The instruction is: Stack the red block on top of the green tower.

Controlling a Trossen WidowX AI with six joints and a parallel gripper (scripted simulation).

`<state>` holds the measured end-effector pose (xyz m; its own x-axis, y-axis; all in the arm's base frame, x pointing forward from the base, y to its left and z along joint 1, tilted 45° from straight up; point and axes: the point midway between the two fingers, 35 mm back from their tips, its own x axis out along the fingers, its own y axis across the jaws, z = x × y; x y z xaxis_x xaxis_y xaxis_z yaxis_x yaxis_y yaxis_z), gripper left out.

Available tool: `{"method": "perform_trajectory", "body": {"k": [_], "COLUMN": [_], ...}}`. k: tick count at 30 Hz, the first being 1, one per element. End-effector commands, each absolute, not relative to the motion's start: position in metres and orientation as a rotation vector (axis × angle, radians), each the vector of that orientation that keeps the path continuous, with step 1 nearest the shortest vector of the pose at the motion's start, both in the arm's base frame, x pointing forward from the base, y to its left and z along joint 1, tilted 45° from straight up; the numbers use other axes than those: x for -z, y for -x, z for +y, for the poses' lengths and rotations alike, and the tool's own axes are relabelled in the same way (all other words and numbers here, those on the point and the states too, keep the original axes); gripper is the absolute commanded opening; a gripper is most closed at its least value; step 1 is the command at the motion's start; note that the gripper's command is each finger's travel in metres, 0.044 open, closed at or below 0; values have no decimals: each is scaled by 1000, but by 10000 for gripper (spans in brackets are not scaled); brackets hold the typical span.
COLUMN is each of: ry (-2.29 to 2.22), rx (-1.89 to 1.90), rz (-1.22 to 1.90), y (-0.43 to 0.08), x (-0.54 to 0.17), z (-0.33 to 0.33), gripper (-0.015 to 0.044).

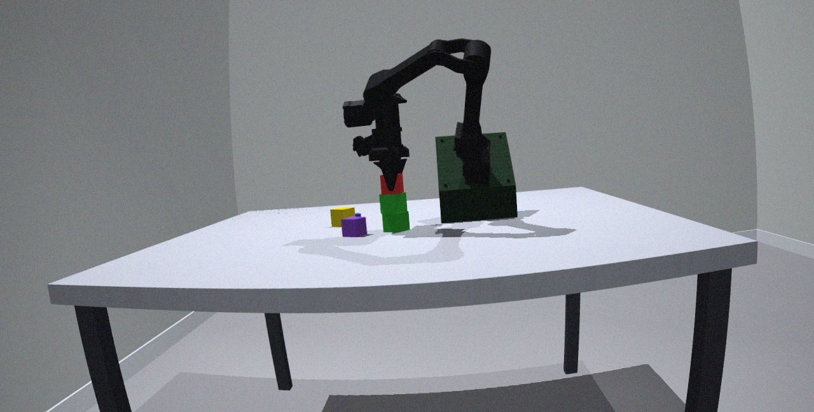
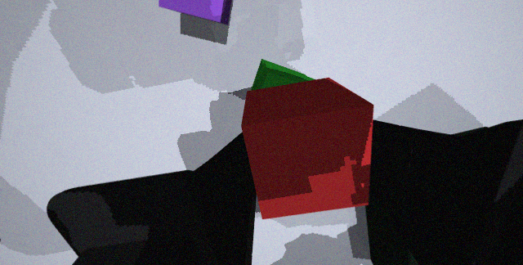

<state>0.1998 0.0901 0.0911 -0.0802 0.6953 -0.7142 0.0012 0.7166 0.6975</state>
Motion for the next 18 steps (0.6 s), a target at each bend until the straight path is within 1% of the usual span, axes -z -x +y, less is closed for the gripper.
{"method": "perform_trajectory", "body": {"k": [1, 18], "ry": [-590, -587], "rx": [-633, -632], "rz": [1560, 1561], "y": [-200, -200], "x": [-93, -91], "z": [89, 90], "gripper": [0, 440]}}
